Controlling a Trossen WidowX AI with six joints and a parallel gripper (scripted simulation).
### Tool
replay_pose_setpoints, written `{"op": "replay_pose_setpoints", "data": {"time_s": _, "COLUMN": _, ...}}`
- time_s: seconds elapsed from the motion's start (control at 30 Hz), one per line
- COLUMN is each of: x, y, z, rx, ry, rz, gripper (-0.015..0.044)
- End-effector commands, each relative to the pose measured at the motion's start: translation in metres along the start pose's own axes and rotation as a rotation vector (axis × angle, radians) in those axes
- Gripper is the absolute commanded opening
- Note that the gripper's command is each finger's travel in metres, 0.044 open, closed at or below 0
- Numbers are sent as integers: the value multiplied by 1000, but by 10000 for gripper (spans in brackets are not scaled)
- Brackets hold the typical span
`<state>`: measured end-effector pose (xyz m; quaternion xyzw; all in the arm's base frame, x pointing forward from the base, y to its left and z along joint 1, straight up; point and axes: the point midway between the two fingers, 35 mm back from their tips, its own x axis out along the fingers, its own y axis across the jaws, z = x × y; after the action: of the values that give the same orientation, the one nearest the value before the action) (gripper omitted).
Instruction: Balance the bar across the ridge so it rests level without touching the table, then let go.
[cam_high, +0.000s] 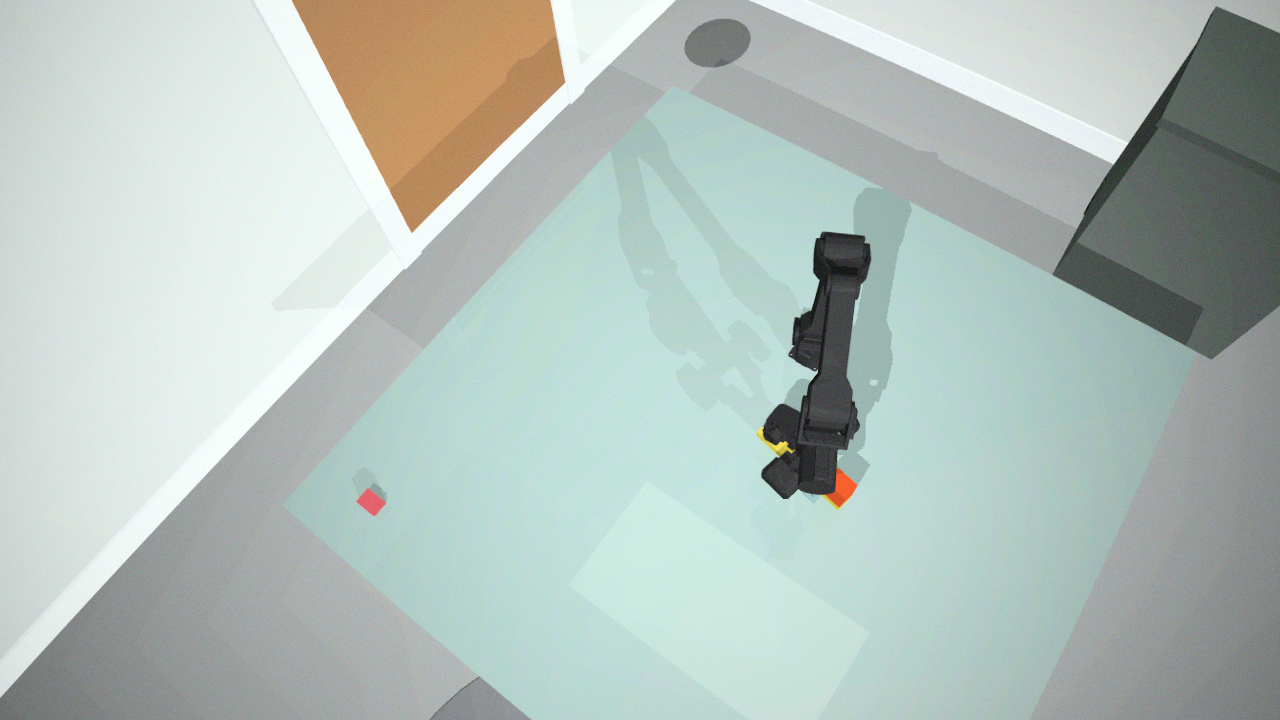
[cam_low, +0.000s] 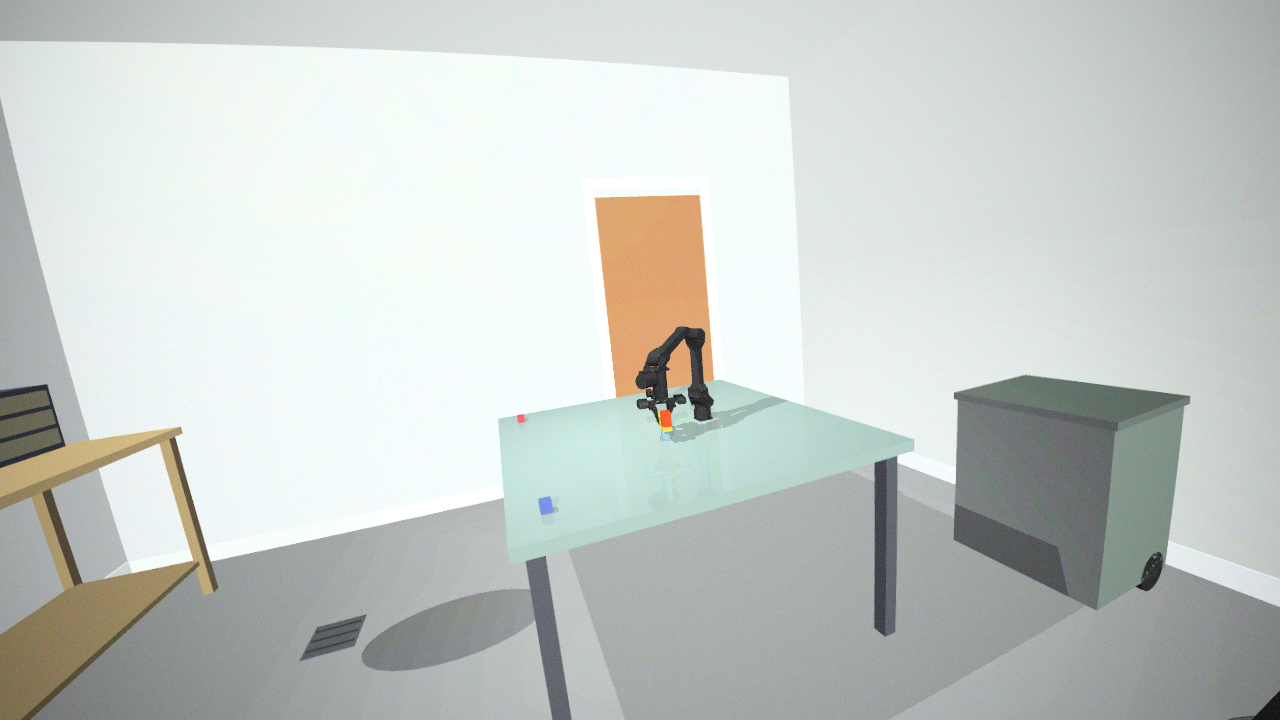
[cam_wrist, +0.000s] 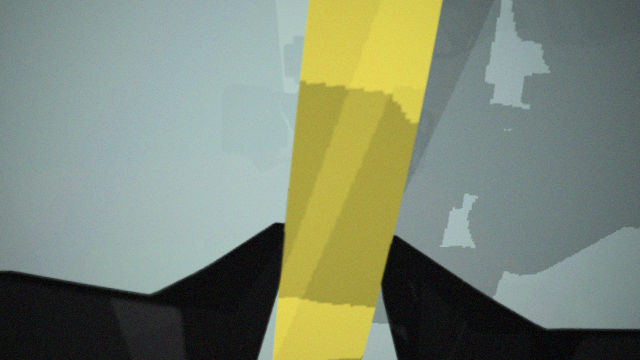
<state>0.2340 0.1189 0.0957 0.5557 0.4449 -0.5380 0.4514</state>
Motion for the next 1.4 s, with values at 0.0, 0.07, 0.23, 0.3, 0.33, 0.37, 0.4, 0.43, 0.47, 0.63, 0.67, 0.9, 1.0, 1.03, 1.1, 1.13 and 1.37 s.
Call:
{"op": "replay_pose_setpoints", "data": {"time_s": 0.0, "x": 0, "y": 0, "z": 0, "rx": 0, "ry": 0, "rz": -1, "gripper": 167}}
{"op": "replay_pose_setpoints", "data": {"time_s": 0.07, "x": 0, "y": 0, "z": 0, "rx": 0, "ry": 0, "rz": -1, "gripper": 167}}
{"op": "replay_pose_setpoints", "data": {"time_s": 0.23, "x": 0, "y": 0, "z": 0, "rx": 0, "ry": 0, "rz": -1, "gripper": 168}}
{"op": "replay_pose_setpoints", "data": {"time_s": 0.3, "x": 0, "y": 0, "z": 0, "rx": 0, "ry": 0, "rz": -1, "gripper": 168}}
{"op": "replay_pose_setpoints", "data": {"time_s": 0.33, "x": 0, "y": 0, "z": 0, "rx": 0, "ry": 0, "rz": -1, "gripper": 168}}
{"op": "replay_pose_setpoints", "data": {"time_s": 0.37, "x": 0, "y": 0, "z": 0, "rx": 0, "ry": 0, "rz": -1, "gripper": 168}}
{"op": "replay_pose_setpoints", "data": {"time_s": 0.4, "x": 0, "y": 0, "z": 0, "rx": 0, "ry": 0, "rz": -1, "gripper": 169}}
{"op": "replay_pose_setpoints", "data": {"time_s": 0.43, "x": 0, "y": 0, "z": 0, "rx": 0, "ry": 0, "rz": -1, "gripper": 169}}
{"op": "replay_pose_setpoints", "data": {"time_s": 0.47, "x": 0, "y": 0, "z": 0, "rx": 0, "ry": 0, "rz": -1, "gripper": 169}}
{"op": "replay_pose_setpoints", "data": {"time_s": 0.63, "x": 0, "y": 0, "z": 0, "rx": 0, "ry": 0, "rz": -1, "gripper": 170}}
{"op": "replay_pose_setpoints", "data": {"time_s": 0.67, "x": 0, "y": 0, "z": 0, "rx": 0, "ry": 0, "rz": -1, "gripper": 170}}
{"op": "replay_pose_setpoints", "data": {"time_s": 0.9, "x": 0, "y": 0, "z": 0, "rx": 0, "ry": 0, "rz": -1, "gripper": 172}}
{"op": "replay_pose_setpoints", "data": {"time_s": 1.0, "x": 0, "y": 0, "z": 0, "rx": 0, "ry": 0, "rz": -1, "gripper": 172}}
{"op": "replay_pose_setpoints", "data": {"time_s": 1.03, "x": 0, "y": 0, "z": 0, "rx": 0, "ry": 0, "rz": -1, "gripper": 172}}
{"op": "replay_pose_setpoints", "data": {"time_s": 1.1, "x": 0, "y": 0, "z": 0, "rx": 0, "ry": 0, "rz": -1, "gripper": 173}}
{"op": "replay_pose_setpoints", "data": {"time_s": 1.13, "x": 0, "y": 0, "z": 0, "rx": 0, "ry": 0, "rz": -1, "gripper": 173}}
{"op": "replay_pose_setpoints", "data": {"time_s": 1.37, "x": 0, "y": 0, "z": 0, "rx": 0, "ry": 0, "rz": -1, "gripper": 185}}
